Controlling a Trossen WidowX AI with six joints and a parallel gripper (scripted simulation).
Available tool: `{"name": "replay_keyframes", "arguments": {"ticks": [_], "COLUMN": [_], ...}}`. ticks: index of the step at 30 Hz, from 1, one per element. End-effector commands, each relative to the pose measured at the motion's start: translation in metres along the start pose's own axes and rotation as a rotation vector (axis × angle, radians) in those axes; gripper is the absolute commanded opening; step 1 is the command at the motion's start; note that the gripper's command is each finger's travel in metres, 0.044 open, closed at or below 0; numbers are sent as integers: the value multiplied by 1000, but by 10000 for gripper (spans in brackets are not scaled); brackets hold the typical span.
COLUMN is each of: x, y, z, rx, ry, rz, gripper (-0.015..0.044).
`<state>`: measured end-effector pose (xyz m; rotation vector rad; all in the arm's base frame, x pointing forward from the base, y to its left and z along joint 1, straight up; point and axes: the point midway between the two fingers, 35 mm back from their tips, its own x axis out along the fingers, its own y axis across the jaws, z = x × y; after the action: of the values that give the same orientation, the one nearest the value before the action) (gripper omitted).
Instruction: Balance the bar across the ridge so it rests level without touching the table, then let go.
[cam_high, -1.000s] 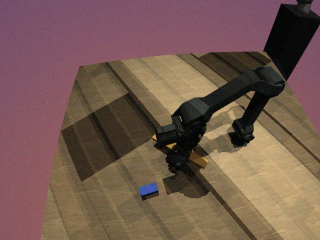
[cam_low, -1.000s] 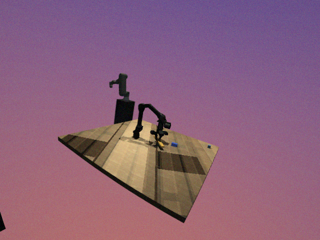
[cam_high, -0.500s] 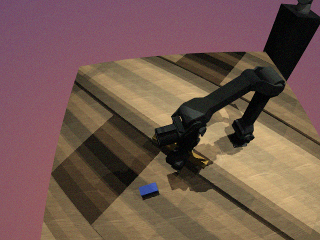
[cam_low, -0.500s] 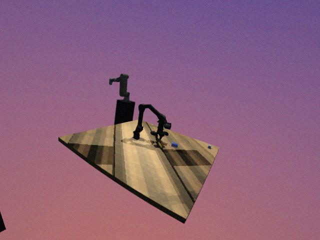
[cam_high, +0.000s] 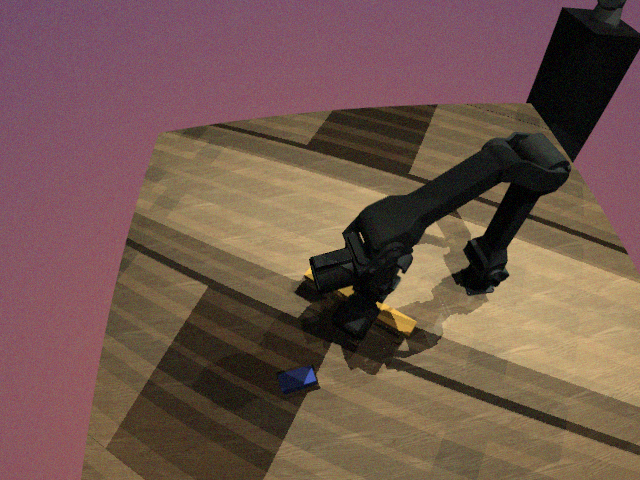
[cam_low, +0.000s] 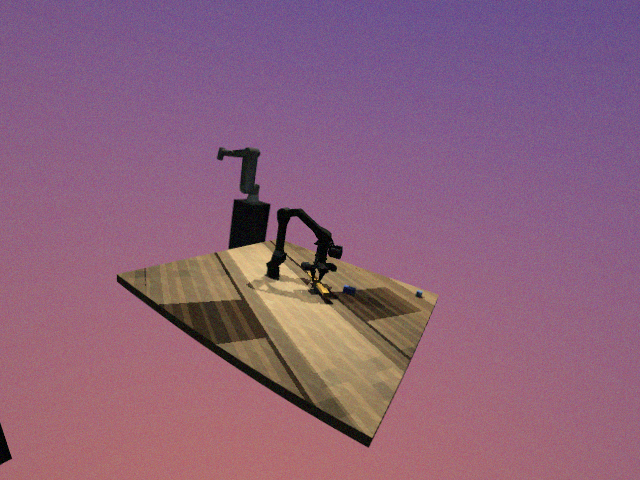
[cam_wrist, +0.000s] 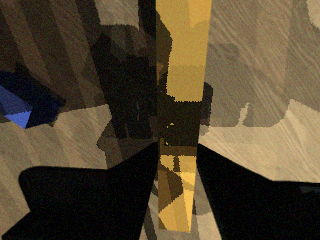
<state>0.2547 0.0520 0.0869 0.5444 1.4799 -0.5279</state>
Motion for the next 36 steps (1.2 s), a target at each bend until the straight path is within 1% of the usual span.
{"name": "replay_keyframes", "arguments": {"ticks": [1,34,36], "x": [0,0,0], "y": [0,0,0], "z": [0,0,0], "rx": [-1,0,0], "ry": [2,0,0], "rz": [2,0,0], "gripper": [0,0,53]}}
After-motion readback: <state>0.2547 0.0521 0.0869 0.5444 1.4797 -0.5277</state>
